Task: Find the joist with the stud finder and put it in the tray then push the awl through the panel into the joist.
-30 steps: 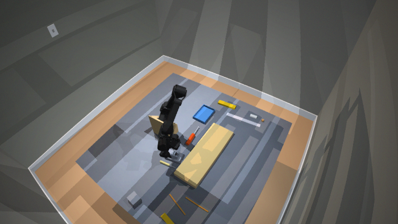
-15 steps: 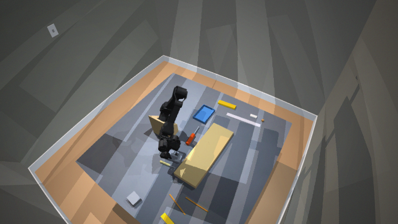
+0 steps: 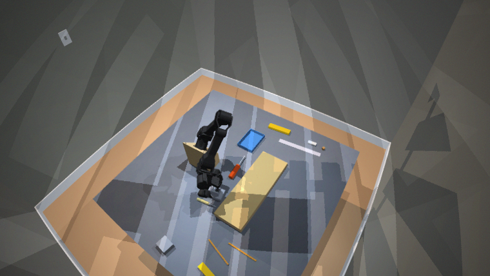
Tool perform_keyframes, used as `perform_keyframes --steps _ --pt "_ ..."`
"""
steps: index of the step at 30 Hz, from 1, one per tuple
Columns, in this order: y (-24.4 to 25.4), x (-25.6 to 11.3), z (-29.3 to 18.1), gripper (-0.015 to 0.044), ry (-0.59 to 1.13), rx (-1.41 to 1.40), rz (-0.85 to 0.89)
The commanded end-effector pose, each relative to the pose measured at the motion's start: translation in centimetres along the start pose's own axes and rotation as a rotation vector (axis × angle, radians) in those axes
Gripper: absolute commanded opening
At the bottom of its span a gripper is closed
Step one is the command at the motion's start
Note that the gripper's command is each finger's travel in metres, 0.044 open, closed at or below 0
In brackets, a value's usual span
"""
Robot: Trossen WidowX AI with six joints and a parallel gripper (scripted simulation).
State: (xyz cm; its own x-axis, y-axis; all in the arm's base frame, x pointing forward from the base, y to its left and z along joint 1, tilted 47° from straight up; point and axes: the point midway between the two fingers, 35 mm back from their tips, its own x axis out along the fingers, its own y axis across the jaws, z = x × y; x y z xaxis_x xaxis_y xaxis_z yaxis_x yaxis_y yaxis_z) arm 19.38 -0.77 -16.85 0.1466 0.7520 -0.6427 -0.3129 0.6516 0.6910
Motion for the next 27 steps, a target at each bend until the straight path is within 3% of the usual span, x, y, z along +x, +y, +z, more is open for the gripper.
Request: perform_keyframes --steps 1,9,12,27 --pt "0.46 0.85 -0.51 0.0440 0.001 0.012 0.013" --pt "0.53 1.33 -0.69 0.0440 0.001 0.012 0.014" --pt "0.53 1.33 -0.69 0.0361 0.001 0.012 0.014" --pt "0.53 1.33 -0.69 0.0261 0.001 0.012 0.014"
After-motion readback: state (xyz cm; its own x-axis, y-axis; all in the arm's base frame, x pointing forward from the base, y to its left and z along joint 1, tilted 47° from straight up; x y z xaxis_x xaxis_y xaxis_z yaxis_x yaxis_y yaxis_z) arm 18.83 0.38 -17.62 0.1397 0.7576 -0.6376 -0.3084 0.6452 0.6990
